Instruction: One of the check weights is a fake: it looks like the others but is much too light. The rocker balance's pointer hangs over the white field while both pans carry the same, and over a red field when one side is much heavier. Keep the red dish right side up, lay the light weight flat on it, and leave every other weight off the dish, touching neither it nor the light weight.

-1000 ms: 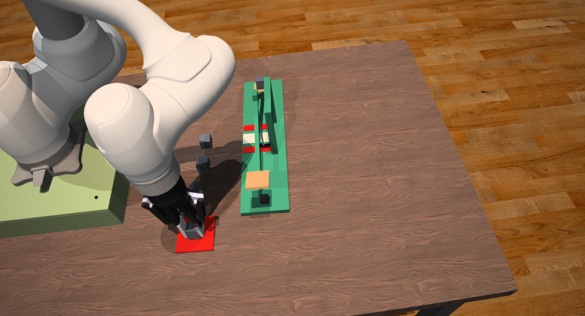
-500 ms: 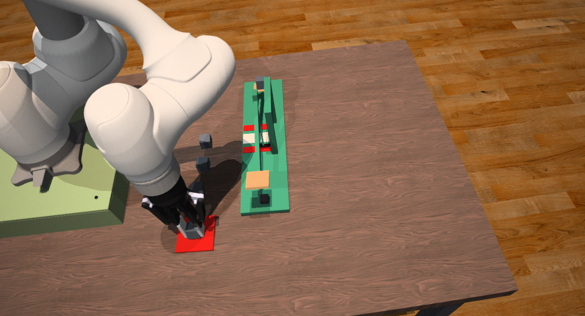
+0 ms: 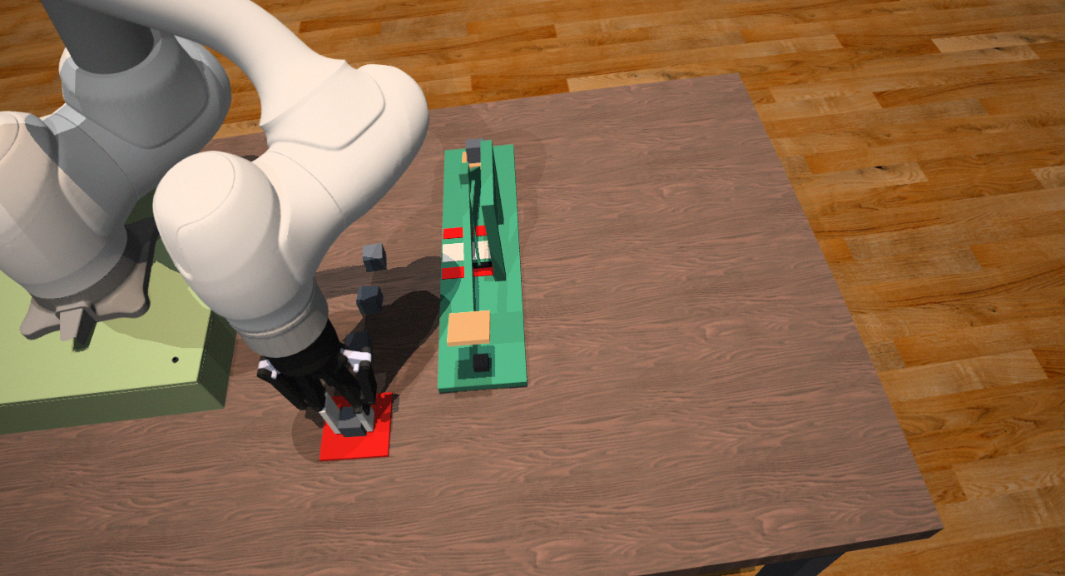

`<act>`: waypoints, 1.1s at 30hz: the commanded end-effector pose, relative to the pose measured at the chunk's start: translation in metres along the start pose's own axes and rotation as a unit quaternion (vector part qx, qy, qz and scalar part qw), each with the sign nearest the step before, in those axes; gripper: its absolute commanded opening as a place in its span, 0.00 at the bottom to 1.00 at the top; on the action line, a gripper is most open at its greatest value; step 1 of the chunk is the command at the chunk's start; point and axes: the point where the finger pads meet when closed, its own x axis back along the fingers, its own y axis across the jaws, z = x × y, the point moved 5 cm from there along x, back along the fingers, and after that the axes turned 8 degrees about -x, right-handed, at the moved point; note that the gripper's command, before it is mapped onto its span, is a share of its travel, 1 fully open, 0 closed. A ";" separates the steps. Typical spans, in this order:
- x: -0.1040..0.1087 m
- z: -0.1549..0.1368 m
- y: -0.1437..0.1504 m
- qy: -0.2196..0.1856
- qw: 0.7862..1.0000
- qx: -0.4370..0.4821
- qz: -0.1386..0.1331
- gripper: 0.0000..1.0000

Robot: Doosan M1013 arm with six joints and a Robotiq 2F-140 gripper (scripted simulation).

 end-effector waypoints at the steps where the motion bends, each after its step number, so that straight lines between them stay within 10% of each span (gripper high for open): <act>1: 0.000 0.000 0.000 0.000 1.000 0.000 0.000 0.31; 21: 0.003 0.000 0.000 0.000 1.000 0.000 0.000 0.35; 33: 0.054 0.000 0.000 0.000 1.000 0.000 0.000 0.35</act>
